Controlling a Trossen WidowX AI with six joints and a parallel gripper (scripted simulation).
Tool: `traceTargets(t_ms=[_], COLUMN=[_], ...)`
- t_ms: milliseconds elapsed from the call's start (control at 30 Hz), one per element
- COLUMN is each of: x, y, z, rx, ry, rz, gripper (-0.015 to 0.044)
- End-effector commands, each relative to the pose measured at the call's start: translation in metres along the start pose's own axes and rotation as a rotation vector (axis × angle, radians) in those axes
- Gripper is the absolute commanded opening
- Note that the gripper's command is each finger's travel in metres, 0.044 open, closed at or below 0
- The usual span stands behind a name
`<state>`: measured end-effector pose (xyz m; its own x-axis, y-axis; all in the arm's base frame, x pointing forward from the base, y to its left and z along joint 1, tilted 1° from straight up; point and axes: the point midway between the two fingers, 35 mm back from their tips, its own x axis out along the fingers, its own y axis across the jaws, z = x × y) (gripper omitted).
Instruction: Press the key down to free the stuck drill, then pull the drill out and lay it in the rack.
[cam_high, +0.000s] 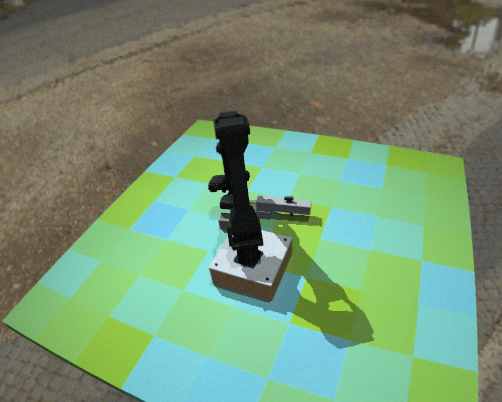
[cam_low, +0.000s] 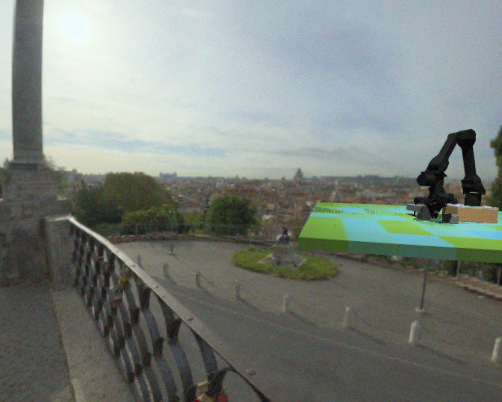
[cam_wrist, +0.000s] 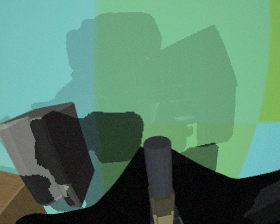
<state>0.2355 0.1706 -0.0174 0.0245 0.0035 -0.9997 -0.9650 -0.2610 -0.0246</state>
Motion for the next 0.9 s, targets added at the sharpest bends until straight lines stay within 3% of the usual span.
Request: traceTargets(t_ms=[0,867], x=[0.000,-0.001], y=[0.000,0.000], z=[0.005,0.044], rx=[0.001,0.001], ry=[0.001,-0.003], rz=[0.003,0.003], gripper=[0.0000,0.0000])
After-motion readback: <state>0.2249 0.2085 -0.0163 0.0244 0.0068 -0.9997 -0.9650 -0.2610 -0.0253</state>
